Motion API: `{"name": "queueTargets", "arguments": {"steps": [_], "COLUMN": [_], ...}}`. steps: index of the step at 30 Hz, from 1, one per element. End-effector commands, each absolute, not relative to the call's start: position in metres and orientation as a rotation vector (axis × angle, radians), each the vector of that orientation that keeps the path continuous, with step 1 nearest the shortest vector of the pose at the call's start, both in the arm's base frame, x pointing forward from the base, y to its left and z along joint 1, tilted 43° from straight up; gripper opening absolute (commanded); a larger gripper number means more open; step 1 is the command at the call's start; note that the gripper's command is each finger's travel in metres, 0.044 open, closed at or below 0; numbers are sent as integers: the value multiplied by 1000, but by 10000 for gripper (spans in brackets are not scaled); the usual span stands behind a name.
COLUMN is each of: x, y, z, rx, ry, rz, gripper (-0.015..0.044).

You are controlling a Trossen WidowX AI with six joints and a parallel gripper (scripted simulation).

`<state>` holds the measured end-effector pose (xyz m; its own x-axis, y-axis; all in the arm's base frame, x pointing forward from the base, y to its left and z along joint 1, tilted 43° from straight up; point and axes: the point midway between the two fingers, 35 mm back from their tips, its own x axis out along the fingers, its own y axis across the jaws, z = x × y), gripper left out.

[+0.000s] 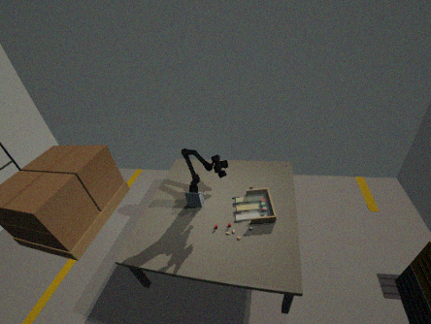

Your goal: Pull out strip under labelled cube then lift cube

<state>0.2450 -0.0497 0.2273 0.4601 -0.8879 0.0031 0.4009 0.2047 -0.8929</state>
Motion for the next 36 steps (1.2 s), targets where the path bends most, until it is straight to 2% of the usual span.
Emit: {"name": "queueTargets", "arguments": {"steps": [1,8,16,22,28,36], "x": [246,309,356,351,331,327], "y": [-50,-57,-57,-50,-46,-42], "z": [227,194,120,73,58,60], "rx": [-991,-944,-458,104,617,706], "ry": [594,447,432,533,619,628], "rz": [-972,-660,-205,74,238,283], "gripper": [400,400,400,400,400,400]}}
